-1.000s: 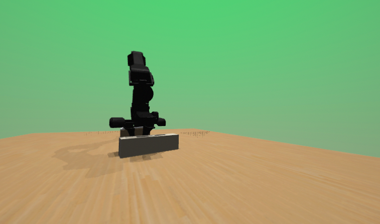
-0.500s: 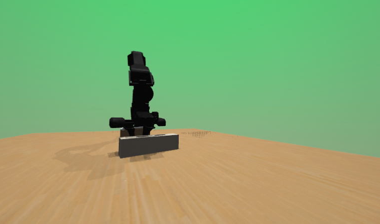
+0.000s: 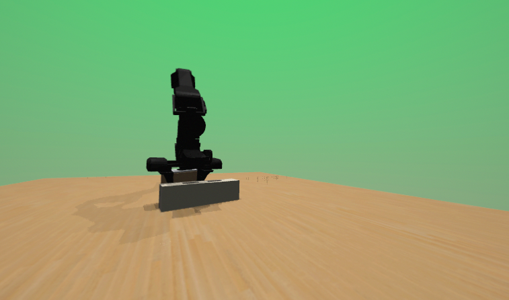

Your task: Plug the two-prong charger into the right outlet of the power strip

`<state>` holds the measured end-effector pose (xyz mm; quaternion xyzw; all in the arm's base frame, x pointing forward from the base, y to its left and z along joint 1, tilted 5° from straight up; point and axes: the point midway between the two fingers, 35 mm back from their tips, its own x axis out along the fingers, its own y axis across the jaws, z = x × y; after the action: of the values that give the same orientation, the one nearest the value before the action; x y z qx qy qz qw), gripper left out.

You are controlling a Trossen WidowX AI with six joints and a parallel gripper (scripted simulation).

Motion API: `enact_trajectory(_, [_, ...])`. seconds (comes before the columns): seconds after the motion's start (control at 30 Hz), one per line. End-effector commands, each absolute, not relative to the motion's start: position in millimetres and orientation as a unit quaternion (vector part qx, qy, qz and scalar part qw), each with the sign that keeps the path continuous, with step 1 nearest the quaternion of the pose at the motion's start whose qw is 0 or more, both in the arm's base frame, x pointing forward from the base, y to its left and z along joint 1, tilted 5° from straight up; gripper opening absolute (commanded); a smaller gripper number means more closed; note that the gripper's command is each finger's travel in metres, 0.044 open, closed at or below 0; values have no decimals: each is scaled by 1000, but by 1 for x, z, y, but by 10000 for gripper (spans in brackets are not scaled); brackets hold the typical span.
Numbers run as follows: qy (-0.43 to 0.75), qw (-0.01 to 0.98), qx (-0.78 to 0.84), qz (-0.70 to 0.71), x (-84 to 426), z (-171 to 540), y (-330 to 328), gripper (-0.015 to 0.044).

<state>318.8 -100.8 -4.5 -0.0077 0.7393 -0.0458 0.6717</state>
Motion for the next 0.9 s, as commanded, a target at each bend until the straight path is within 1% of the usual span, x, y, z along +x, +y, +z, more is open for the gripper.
enact_trajectory(0.0, [739, 672, -8, -46, 319, -5, -101, 420])
enact_trajectory(0.03, [739, 672, -8, -46, 319, -5, -101, 440])
enact_trajectory(0.87, [733, 678, -8, -47, 313, -5, -101, 440])
